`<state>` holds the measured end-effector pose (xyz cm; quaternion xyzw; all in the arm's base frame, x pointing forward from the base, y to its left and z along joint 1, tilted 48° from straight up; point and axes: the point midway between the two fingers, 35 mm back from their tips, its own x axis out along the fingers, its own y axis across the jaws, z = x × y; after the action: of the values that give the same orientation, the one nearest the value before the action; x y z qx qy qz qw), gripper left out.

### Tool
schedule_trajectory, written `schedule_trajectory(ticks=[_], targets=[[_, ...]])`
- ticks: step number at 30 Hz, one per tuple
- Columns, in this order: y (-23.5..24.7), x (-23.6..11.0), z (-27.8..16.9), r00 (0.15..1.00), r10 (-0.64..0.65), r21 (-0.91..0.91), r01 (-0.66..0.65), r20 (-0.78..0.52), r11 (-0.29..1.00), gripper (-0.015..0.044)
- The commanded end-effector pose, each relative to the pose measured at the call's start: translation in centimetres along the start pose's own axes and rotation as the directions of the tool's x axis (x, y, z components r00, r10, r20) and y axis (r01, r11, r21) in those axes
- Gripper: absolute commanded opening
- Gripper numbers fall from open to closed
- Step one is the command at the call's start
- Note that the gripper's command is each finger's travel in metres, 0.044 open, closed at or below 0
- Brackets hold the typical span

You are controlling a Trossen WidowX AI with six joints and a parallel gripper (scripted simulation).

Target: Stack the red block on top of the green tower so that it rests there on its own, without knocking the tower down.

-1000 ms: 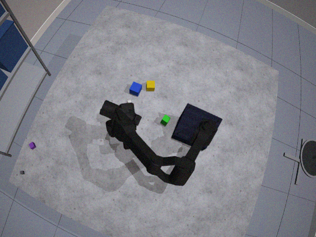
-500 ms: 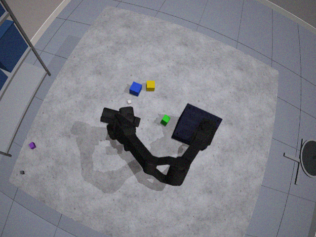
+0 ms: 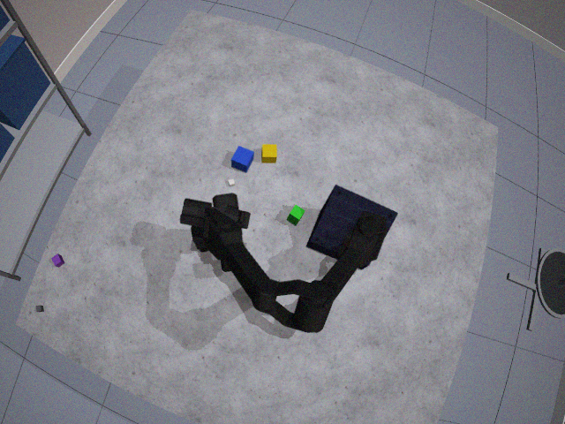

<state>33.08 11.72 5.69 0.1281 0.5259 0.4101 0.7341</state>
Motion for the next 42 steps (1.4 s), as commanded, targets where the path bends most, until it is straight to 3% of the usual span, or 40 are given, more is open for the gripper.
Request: schedule_trajectory(ticks=[1, 22, 34, 42], targets=[[0.0, 0.6, -0.1, 1.0, -0.003, 0.006, 0.003, -0.002, 1.0, 0.044], [0.0, 1.8, -0.1, 1.0, -0.001, 0.006, 0.001, -0.001, 1.0, 0.044], [0.0, 1.8, -0.1, 1.0, -0.001, 0.006, 0.001, -0.001, 1.0, 0.0125], [0.0, 1.8, -0.1, 1.0, -0.001, 0.006, 0.001, -0.001, 1.0, 0.0072]])
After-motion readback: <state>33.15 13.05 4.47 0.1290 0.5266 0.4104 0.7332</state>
